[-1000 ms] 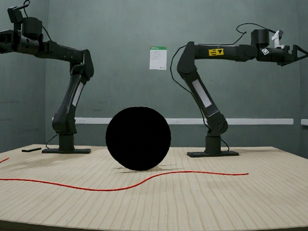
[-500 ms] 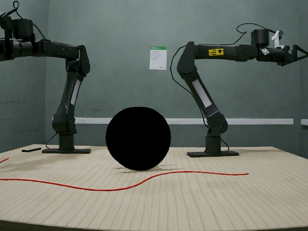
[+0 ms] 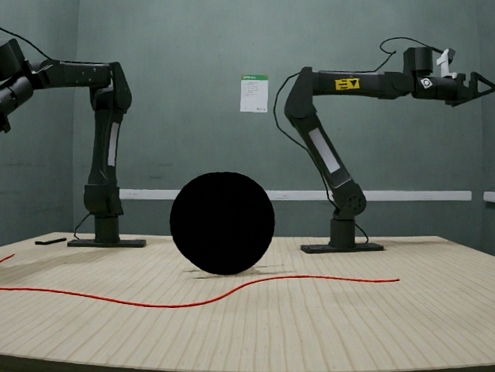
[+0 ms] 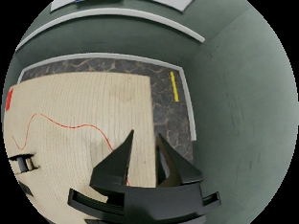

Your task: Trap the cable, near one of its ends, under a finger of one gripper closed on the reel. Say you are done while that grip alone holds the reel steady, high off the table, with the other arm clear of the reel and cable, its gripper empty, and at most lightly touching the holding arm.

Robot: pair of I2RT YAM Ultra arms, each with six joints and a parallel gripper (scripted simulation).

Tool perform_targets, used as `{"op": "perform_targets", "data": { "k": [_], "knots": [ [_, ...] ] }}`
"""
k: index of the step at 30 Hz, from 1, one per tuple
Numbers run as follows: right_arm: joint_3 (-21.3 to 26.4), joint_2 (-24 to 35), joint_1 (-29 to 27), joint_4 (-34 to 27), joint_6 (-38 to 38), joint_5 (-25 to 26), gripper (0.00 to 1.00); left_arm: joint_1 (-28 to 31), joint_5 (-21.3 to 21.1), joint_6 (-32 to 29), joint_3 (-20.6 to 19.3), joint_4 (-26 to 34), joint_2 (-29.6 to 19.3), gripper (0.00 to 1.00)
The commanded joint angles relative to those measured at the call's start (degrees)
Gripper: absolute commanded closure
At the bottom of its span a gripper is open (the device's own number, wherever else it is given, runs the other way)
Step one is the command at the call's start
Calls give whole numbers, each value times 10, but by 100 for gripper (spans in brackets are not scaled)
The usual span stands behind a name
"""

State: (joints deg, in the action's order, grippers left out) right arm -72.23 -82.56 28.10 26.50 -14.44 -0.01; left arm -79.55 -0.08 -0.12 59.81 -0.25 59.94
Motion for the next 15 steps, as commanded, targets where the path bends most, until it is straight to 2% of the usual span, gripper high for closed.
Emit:
{"op": "perform_targets", "data": {
  "k": [1,7,9,15],
  "knots": [
    [-36,-35,3,88,-48,5,70,2,4,5,-6,1,9,0],
    [-82,-109,3,190,-102,5,70,2,4,5,-6,1,9,0],
    [-82,-109,3,190,-102,5,70,2,4,5,-6,1,9,0],
    [-129,-181,2,287,-151,3,70,2,4,5,-6,1,9,0]
  ]
}}
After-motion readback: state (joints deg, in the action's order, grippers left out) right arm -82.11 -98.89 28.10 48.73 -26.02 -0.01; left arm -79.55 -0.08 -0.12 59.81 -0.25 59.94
